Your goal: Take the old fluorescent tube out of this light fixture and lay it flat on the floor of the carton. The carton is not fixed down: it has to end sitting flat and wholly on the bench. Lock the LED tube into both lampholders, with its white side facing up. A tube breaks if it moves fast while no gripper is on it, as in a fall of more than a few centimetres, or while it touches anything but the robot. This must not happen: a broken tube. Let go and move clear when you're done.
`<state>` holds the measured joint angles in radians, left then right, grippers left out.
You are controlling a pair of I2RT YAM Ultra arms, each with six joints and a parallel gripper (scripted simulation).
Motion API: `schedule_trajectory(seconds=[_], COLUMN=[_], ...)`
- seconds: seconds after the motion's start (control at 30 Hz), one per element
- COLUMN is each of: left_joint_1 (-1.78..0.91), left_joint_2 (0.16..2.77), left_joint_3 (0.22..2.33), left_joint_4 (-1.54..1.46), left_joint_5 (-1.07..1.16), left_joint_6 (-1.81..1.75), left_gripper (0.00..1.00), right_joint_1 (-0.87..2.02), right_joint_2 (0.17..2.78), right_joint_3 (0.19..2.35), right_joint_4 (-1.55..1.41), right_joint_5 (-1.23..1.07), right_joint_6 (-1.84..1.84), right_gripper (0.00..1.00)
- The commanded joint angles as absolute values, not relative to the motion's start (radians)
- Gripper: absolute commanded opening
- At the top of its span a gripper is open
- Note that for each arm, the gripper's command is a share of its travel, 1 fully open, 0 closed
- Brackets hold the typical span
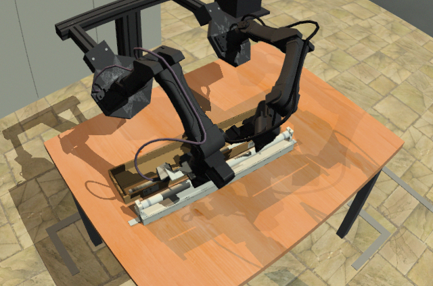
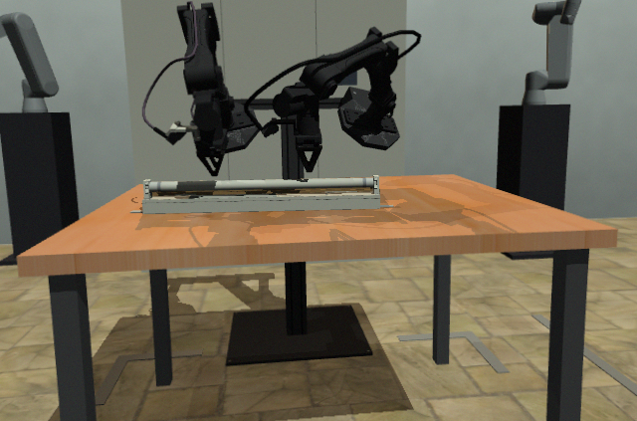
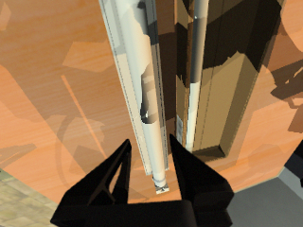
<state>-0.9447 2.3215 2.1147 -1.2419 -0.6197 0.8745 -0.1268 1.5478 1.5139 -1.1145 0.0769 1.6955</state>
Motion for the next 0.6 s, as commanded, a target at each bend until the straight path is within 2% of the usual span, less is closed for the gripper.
schedule_trajectory(seconds=[0.0, 0.2, 0.33, 0.37, 0.57], left_joint_1=[-0.976, -0.985, -0.99, -0.983, -0.936], left_joint_2=[2.333, 2.329, 2.322, 2.309, 2.318], left_joint_3=[2.169, 2.171, 2.172, 2.112, 2.048], left_joint_4=[-1.289, -1.289, -1.29, -1.215, -1.135], left_joint_5=[-0.615, -0.603, -0.602, -0.603, -0.602], left_joint_6=[0.864, 0.86, 0.86, 0.896, 0.927], left_gripper=[0.49, 0.49, 0.49, 0.49, 0.49], right_joint_1=[-0.123, -0.127, -0.133, -0.136, -0.149], right_joint_2=[1.554, 1.546, 1.572, 1.575, 1.59], right_joint_3=[1.543, 1.532, 1.46, 1.452, 1.409], right_joint_4=[-1.148, -1.147, -1.043, -1.032, -0.968], right_joint_5=[0.096, 0.097, 0.094, 0.094, 0.089], right_joint_6=[1.712, 1.708, 1.689, 1.689, 1.686], right_gripper=[0.49, 0.49, 0.49, 0.49, 0.49])
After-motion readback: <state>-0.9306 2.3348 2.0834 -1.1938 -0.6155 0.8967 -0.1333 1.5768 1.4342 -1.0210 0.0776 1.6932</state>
